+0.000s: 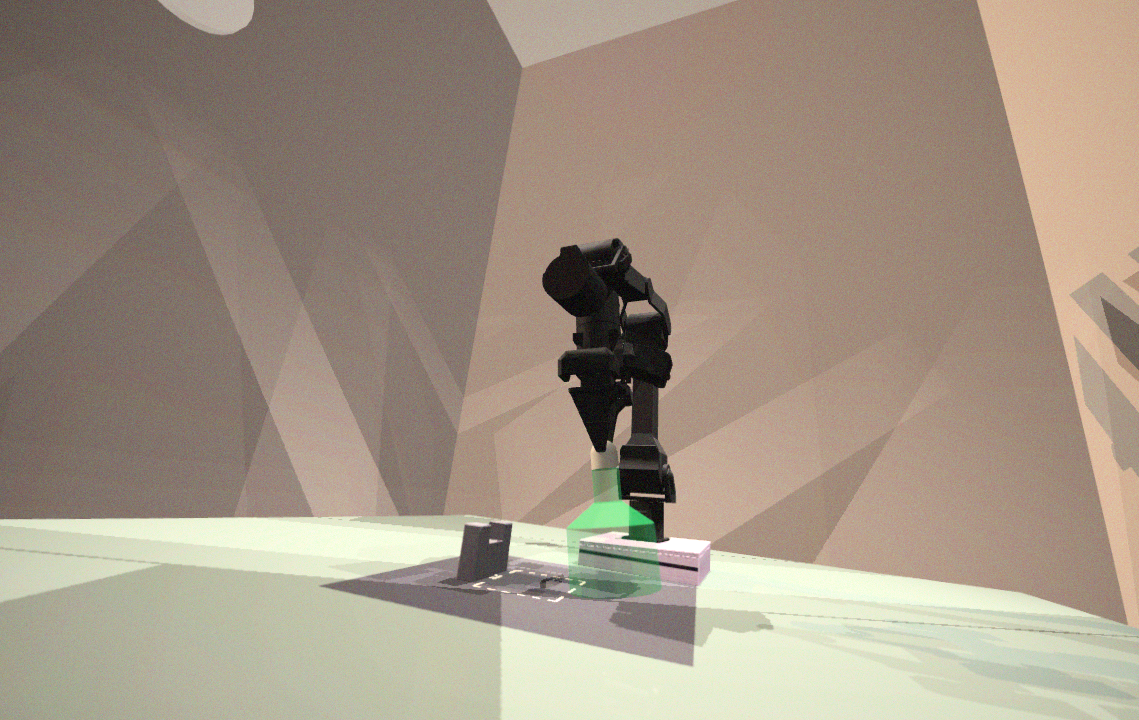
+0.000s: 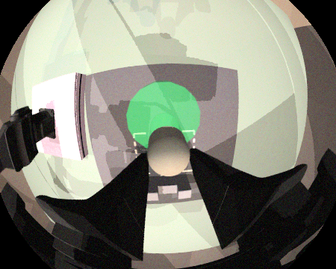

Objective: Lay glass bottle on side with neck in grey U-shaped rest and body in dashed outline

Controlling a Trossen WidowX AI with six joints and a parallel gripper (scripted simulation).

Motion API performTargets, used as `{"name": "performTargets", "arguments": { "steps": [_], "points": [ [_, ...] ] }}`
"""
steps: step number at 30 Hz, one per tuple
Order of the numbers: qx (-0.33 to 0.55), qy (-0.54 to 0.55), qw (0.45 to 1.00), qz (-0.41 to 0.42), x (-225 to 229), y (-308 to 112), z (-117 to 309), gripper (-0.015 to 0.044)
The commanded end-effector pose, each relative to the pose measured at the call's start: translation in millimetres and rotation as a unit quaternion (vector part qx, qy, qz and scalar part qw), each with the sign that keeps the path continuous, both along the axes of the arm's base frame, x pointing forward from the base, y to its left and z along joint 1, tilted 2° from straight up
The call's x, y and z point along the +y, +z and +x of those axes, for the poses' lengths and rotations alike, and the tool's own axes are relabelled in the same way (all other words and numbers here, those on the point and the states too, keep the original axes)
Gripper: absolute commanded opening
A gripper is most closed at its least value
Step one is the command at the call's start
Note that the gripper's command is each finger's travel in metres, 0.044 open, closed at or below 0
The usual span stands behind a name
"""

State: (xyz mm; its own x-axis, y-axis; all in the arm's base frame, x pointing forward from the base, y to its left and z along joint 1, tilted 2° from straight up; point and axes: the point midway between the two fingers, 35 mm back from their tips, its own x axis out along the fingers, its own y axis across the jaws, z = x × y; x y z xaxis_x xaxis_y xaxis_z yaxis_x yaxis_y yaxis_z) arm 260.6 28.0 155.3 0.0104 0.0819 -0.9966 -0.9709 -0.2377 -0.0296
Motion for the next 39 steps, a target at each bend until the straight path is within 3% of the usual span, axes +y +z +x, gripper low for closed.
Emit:
{"name": "performTargets", "arguments": {
  "steps": [1, 39],
  "points": [
    [-0.002, -0.002, 1.000, -0.006, -9, 2, 3, 0.0127],
    [0.009, 0.014, 0.999, 0.040, -37, 3, 9, 0.0127]
  ]
}}
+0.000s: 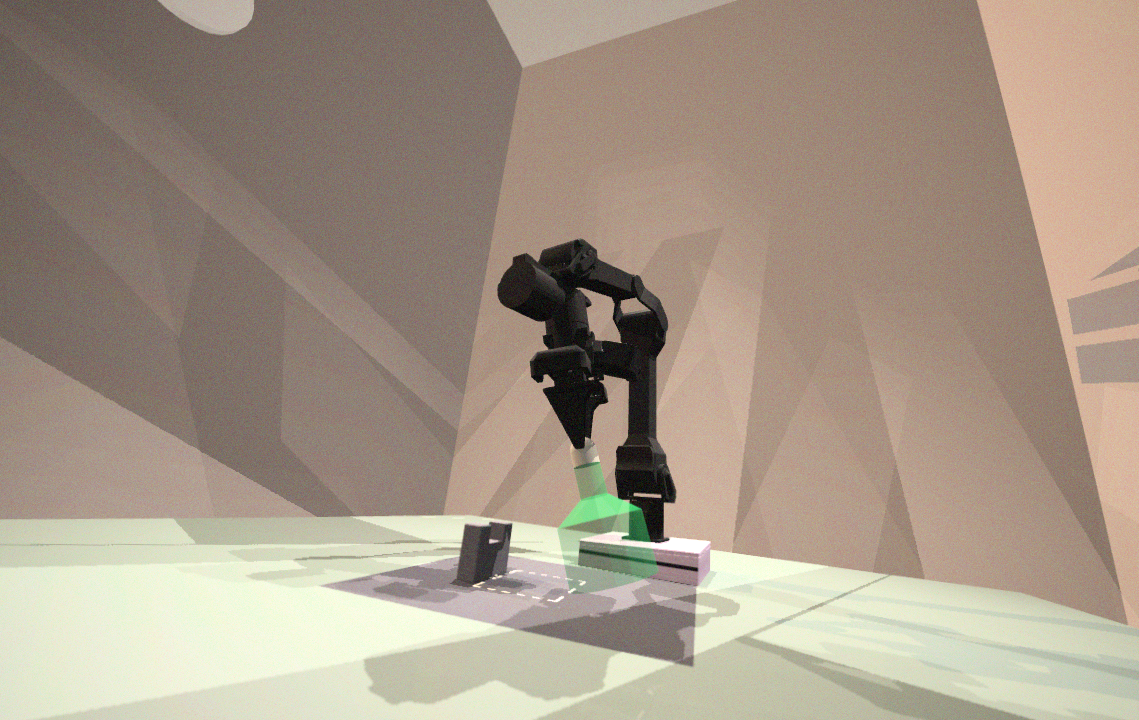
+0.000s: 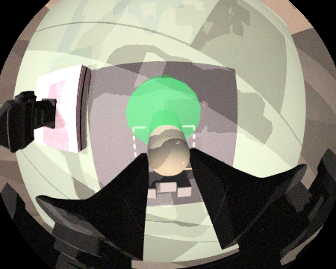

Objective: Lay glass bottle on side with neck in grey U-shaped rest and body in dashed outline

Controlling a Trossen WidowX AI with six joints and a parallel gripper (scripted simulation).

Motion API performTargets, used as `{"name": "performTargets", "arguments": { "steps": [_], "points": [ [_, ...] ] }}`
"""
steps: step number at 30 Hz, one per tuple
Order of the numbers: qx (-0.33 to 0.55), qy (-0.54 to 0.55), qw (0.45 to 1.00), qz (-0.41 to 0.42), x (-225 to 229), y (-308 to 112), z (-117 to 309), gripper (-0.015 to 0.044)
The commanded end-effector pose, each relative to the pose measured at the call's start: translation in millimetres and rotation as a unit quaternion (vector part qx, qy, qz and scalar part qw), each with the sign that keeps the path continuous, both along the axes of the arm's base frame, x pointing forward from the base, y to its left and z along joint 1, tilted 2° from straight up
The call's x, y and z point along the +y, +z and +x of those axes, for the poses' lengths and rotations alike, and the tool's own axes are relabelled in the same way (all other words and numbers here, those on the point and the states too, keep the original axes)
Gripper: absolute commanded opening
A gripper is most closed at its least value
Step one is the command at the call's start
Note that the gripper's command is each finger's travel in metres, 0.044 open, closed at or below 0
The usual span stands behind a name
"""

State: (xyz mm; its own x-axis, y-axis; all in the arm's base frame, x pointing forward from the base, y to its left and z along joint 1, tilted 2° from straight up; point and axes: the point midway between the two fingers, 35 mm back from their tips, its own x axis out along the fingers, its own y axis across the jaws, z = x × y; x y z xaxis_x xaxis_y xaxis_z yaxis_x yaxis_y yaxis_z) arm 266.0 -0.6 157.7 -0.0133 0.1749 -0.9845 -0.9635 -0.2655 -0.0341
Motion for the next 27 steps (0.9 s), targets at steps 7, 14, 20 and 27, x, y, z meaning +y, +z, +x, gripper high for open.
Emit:
{"name": "performTargets", "arguments": {
  "steps": [7, 14, 20, 27],
  "points": [
    [0.000, 0.000, 1.000, 0.001, -13, 0, 4, 0.0127],
    [0.001, 0.003, 1.000, 0.009, -18, -1, 5, 0.0127],
    [0.002, 0.005, 1.000, 0.015, -23, -1, 6, 0.0127],
    [0.003, 0.007, 1.000, 0.023, -28, -2, 7, 0.0127]
  ]
}}
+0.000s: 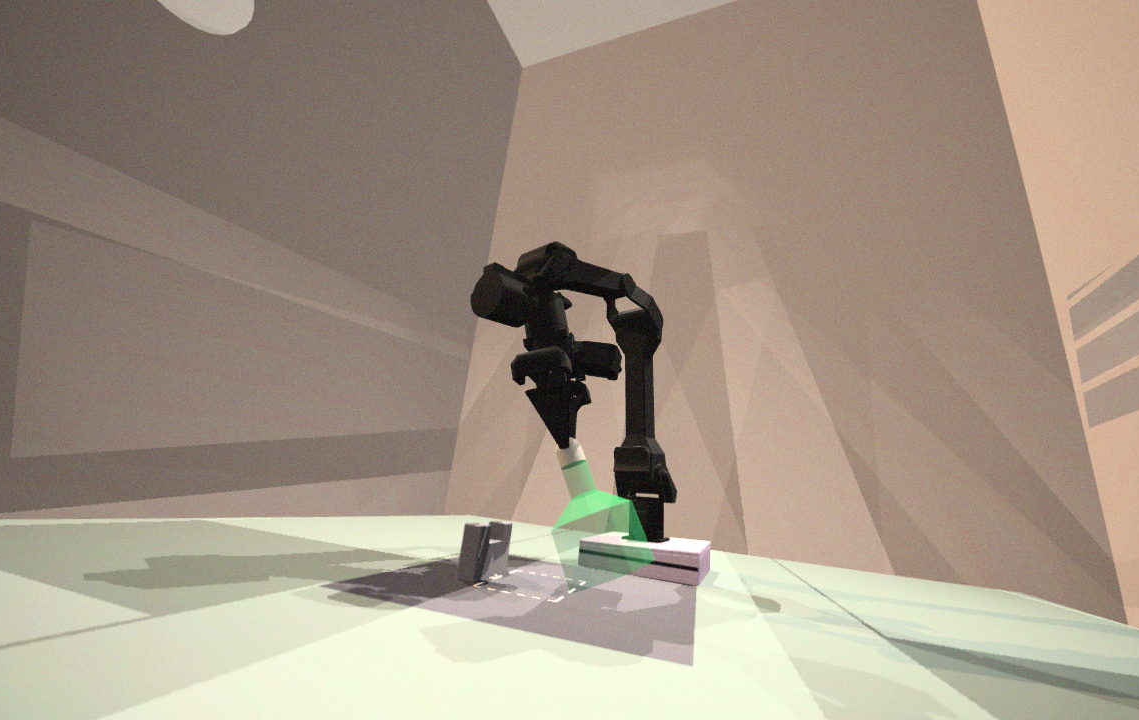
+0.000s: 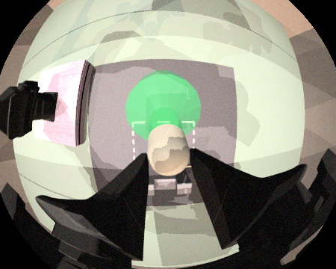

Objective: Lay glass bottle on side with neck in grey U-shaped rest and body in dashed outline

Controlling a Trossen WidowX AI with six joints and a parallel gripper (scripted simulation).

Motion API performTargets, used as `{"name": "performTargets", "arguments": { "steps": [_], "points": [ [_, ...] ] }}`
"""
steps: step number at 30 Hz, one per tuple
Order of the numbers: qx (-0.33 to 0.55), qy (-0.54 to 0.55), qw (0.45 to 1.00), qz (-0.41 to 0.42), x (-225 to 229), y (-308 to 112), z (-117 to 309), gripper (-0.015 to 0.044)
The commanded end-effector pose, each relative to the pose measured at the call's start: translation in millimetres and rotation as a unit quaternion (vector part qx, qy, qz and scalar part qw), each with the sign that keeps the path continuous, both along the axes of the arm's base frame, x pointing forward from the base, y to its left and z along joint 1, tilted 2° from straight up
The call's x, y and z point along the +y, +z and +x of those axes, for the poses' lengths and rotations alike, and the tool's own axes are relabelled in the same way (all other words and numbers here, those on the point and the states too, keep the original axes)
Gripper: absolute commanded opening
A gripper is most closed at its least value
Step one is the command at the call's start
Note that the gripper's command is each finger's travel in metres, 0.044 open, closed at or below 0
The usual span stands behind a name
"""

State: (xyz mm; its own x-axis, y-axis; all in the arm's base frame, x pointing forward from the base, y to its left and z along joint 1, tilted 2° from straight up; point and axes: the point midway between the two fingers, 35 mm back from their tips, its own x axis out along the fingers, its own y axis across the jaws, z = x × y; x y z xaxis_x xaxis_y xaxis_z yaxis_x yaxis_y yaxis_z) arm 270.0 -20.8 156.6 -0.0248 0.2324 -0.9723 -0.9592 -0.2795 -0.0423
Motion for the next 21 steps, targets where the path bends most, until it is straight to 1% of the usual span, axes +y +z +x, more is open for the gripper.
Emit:
{"name": "performTargets", "arguments": {
  "steps": [1, 21],
  "points": [
    [-0.001, -0.001, 1.000, -0.005, -9, -1, 3, 0.0127],
    [0.001, 0.004, 1.000, 0.016, -25, -5, 7, 0.0127]
  ]
}}
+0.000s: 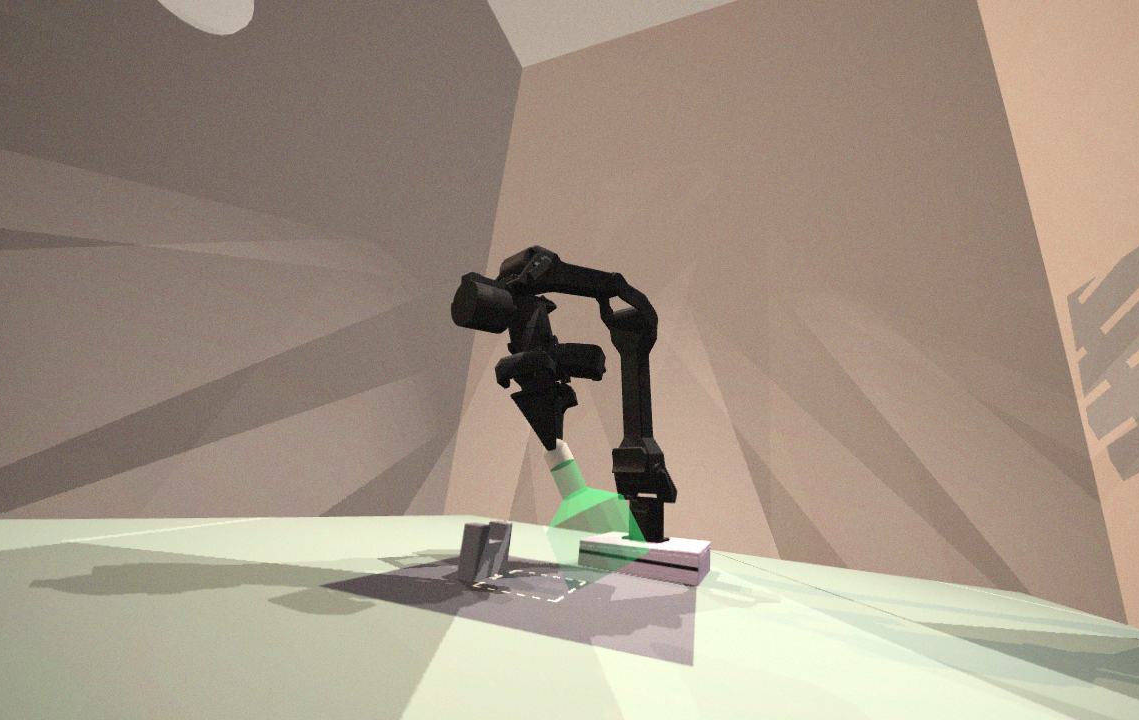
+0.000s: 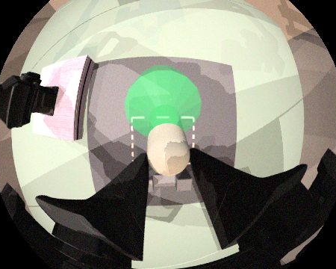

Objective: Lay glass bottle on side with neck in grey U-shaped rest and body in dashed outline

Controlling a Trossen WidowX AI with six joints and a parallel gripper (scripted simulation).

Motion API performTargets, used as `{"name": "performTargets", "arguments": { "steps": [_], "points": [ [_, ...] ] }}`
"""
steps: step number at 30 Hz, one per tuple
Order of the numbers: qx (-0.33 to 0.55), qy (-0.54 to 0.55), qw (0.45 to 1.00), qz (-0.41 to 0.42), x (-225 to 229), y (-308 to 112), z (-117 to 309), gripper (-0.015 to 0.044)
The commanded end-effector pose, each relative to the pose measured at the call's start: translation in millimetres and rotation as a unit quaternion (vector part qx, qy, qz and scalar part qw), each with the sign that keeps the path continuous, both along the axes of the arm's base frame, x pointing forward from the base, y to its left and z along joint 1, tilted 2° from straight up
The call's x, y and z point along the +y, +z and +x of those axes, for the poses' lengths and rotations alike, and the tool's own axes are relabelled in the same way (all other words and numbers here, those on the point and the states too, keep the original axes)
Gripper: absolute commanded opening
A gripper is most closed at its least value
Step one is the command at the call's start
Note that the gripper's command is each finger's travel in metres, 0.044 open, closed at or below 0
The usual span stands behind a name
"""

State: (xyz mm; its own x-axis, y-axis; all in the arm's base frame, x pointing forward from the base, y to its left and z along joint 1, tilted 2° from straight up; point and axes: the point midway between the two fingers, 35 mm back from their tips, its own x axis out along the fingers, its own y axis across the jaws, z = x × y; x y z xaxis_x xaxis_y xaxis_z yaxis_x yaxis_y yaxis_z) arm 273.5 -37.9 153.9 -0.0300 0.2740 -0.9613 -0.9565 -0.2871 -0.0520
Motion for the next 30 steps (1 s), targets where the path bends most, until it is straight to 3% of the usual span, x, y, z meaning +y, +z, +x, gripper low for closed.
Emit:
{"name": "performTargets", "arguments": {
  "steps": [1, 30],
  "points": [
    [0.000, -0.001, 1.000, -0.005, -9, -2, 3, 0.0127],
    [-0.003, 0.003, 1.000, 0.019, -40, -14, 9, 0.0127]
  ]
}}
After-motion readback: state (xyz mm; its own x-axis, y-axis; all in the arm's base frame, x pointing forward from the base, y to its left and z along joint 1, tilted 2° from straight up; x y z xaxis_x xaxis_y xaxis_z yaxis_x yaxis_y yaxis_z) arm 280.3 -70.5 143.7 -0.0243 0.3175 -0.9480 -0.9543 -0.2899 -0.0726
